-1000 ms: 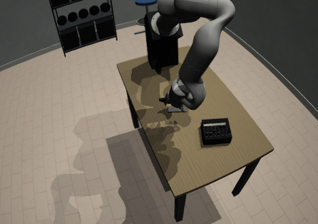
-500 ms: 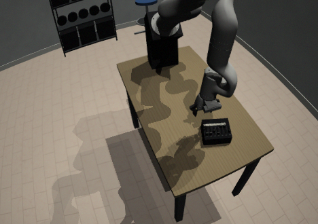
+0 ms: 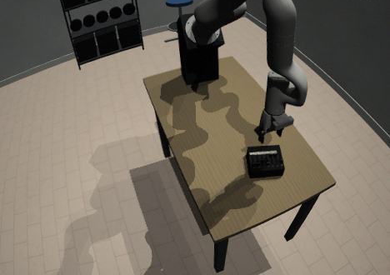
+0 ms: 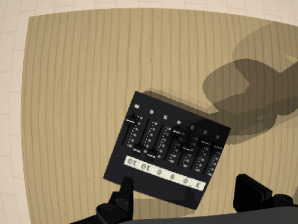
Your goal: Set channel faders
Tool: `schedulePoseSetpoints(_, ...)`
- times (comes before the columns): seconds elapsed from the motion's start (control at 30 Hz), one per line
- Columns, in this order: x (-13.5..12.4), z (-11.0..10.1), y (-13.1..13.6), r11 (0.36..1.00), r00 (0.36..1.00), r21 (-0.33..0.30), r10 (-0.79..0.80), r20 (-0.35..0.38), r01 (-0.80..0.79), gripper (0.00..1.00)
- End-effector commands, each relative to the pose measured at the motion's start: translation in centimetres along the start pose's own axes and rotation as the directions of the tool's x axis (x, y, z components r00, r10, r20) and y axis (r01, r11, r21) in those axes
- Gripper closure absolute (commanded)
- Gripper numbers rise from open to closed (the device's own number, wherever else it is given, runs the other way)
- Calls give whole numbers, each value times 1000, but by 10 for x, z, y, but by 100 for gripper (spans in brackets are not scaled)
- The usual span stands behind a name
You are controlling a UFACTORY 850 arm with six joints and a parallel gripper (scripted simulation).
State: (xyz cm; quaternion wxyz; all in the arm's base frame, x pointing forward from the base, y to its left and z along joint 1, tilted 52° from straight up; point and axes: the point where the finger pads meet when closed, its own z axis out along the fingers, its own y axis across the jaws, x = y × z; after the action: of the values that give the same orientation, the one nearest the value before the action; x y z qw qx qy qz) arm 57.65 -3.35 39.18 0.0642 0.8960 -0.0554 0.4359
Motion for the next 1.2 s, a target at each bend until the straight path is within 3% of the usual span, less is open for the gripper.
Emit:
schedulePoseSetpoints(0.0,1,-1,-1,1000,1000,-3,-1,0,1,0)
schedulePoseSetpoints(0.57,2,0,-1,1000,1000,-4,-10,0,10,0)
schedulePoseSetpoints(0.8,5,3,1,987,987,-14,-161,-8,161,0)
schedulePoseSetpoints(0.97,11,10,2,912,912,-36,-409,-14,408,0)
schedulePoseSetpoints(1.03,11,10,2,912,912,-36,-409,-14,408,0)
schedulePoseSetpoints(1.17,18,18,4,765,766,-61,-643,-11,641,0)
